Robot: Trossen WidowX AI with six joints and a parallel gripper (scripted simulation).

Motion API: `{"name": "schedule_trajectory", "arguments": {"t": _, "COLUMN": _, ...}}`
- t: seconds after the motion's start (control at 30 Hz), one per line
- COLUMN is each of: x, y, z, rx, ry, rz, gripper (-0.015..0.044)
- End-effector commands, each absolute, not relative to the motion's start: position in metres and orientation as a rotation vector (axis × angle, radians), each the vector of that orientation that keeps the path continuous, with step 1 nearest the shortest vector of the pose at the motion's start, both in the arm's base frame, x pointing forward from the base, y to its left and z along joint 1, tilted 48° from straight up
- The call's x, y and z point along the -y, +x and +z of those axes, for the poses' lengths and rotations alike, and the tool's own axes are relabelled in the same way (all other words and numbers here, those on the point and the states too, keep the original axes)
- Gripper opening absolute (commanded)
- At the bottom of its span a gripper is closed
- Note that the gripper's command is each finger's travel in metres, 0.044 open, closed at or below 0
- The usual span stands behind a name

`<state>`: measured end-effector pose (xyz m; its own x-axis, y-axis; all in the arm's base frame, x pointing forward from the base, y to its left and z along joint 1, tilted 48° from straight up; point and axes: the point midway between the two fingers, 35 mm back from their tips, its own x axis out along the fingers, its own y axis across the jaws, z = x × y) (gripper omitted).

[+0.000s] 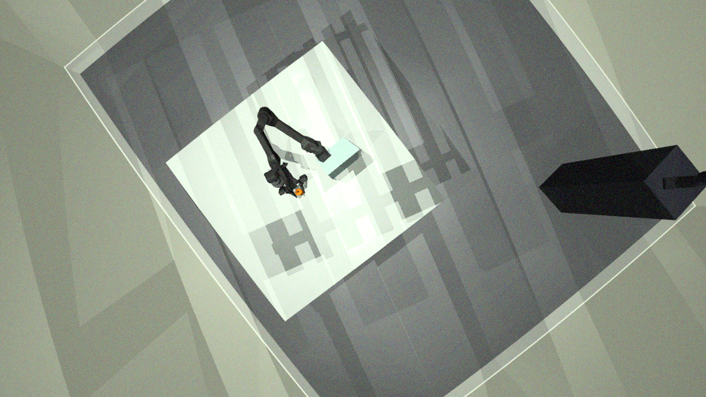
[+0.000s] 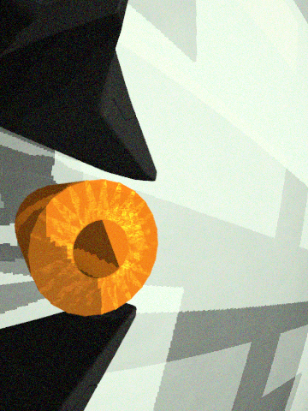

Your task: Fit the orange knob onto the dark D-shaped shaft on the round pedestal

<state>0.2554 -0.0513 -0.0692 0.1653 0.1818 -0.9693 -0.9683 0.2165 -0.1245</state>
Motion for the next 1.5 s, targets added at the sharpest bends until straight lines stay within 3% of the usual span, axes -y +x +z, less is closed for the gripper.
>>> {"name": "schedule_trajectory", "arguments": {"t": 0.0, "x": 0.051, "y": 0.255, "z": -0.069, "rx": -1.044, "ry": -0.981, "rz": 1.046, "gripper": 0.026}}
{"name": "schedule_trajectory", "arguments": {"t": 0.4, "x": 0.051, "y": 0.255, "z": -0.069, "rx": -1.044, "ry": -0.981, "rz": 1.046, "gripper": 0.026}}
{"name": "schedule_trajectory", "arguments": {"t": 0.63, "x": 0.051, "y": 0.255, "z": -0.069, "rx": -1.044, "ry": -0.981, "rz": 1.046, "gripper": 0.044}}
{"name": "schedule_trajectory", "arguments": {"t": 0.87, "x": 0.049, "y": 0.256, "z": -0.068, "rx": -1.045, "ry": -0.98, "rz": 1.046, "gripper": 0.044}}
{"name": "schedule_trajectory", "arguments": {"t": 1.1, "x": -0.007, "y": 0.262, "z": -0.017, "rx": -1.046, "ry": -0.98, "rz": 1.043, "gripper": 0.044}}
{"name": "schedule_trajectory", "arguments": {"t": 1.27, "x": -0.009, "y": 0.262, "z": -0.016, "rx": -1.062, "ry": -0.98, "rz": 1.042, "gripper": 0.044}}
{"name": "schedule_trajectory", "arguments": {"t": 1.47, "x": -0.014, "y": 0.251, "z": -0.027, "rx": -1.577, "ry": -1.095, "rz": 0.906, "gripper": 0.044}}
